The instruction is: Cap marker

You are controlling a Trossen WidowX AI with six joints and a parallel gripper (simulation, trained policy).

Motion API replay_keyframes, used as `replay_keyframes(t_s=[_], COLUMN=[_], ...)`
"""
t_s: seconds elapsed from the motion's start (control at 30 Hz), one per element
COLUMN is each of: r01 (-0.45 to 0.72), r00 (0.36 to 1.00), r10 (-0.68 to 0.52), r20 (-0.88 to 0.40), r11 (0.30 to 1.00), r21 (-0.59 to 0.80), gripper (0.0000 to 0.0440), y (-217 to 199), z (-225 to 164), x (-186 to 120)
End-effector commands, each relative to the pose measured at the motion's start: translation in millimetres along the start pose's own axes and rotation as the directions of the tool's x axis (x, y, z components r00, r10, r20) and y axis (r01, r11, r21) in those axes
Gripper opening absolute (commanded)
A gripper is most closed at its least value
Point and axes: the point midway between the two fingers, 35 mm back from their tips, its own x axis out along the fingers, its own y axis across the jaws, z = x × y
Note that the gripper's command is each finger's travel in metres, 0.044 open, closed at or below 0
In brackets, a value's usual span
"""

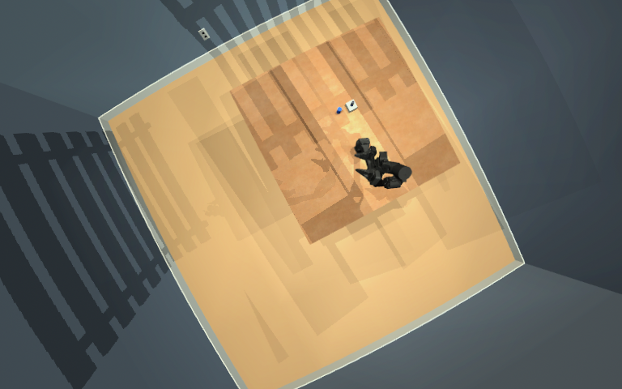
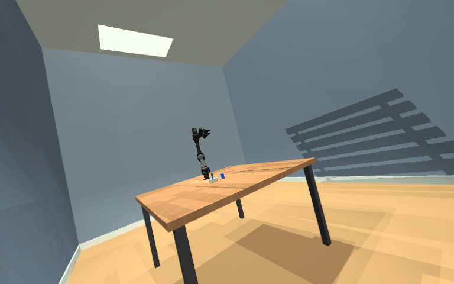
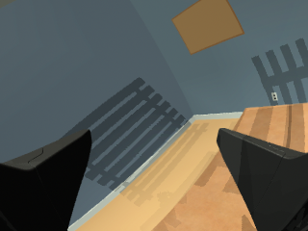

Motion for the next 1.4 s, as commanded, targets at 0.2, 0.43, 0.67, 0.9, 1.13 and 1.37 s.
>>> replay_keyframes(t_s=[0.2, 0.43, 0.67, 0.9, 1.13, 1.37], r01=[0.007, 0.016, 0.029, 0.044, 0.061, 0.081], r00=[1.000, 0.999, 0.997, 0.994, 0.990, 0.984], r10=[-0.007, -0.013, -0.021, -0.029, -0.037, -0.046], r20=[-0.020, -0.047, -0.076, -0.105, -0.137, -0.170], r11=[0.999, 0.997, 0.994, 0.989, 0.983, 0.976], r21=[0.033, 0.072, 0.109, 0.143, 0.174, 0.203], gripper=[0.0239, 0.0254, 0.0271, 0.0288, 0.0303, 0.0315], y=[-17, -37, -57, -77, -98, -119], z=[12, 25, 36, 46, 54, 62], x=[1, 4, 8, 13, 18, 24])
